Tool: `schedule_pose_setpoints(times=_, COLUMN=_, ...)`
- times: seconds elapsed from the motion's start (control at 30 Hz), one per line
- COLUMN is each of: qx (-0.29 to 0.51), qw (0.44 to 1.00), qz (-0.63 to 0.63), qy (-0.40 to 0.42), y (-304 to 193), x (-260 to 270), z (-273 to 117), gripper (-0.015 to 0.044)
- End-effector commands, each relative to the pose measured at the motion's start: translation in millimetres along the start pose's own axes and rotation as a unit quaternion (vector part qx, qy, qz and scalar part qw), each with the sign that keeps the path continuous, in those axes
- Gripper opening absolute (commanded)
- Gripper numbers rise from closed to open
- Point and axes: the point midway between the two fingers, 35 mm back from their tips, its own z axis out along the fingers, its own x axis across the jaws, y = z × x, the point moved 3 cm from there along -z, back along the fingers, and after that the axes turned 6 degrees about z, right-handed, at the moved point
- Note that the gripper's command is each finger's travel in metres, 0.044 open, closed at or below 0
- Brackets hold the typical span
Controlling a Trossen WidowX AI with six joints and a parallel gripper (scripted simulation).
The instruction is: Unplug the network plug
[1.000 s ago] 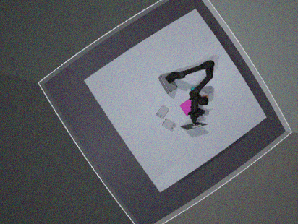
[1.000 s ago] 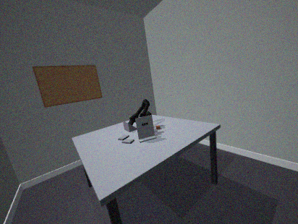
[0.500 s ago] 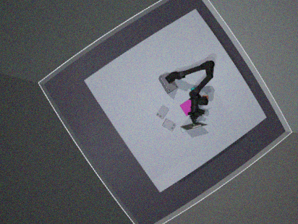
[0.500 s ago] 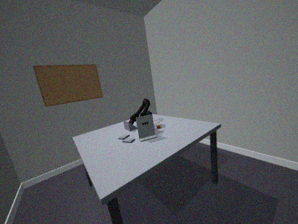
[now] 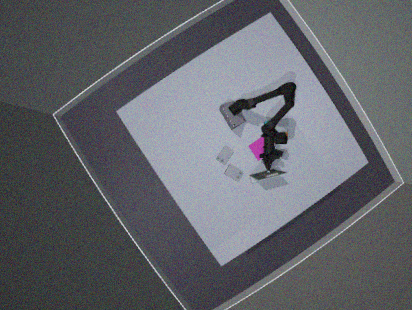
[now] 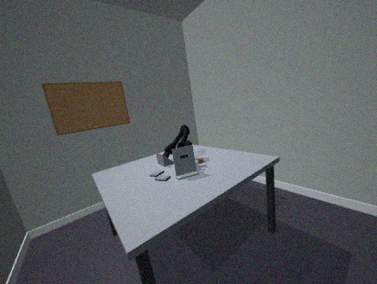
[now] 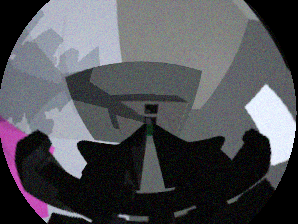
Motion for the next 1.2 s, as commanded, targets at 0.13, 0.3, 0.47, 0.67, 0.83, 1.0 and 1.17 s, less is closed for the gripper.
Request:
schedule_pose_setpoints(times=0.13, qx=0.002, qw=1.0, qz=-0.002, qy=0.0, y=-1.7, x=0.5, z=-6.3, gripper=0.0)
schedule_pose_setpoints(times=0.3, qx=0.002, qw=1.0, qz=-0.002, qy=0.0, y=-2.4, x=0.5, z=-9.3, gripper=0.0)
schedule_pose_setpoints(times=0.47, qx=0.002, qw=1.0, qz=-0.002, qy=0.0, y=-3.0, x=0.5, z=-12.2, gripper=0.0)
schedule_pose_setpoints(times=0.67, qx=0.002, qw=1.0, qz=-0.002, qy=0.001, y=-3.5, x=0.4, z=-15.4, gripper=0.0)
schedule_pose_setpoints(times=0.83, qx=0.002, qw=1.0, qz=-0.002, qy=0.001, y=-3.9, x=0.4, z=-18.1, gripper=0.0)
schedule_pose_setpoints(times=1.0, qx=0.002, qw=1.0, qz=-0.002, qy=0.001, y=-4.3, x=0.4, z=-20.8, gripper=0.0)
schedule_pose_setpoints(times=1.17, qx=0.002, qw=1.0, qz=-0.002, qy=0.001, y=-4.7, x=0.4, z=-23.5, gripper=0.0)
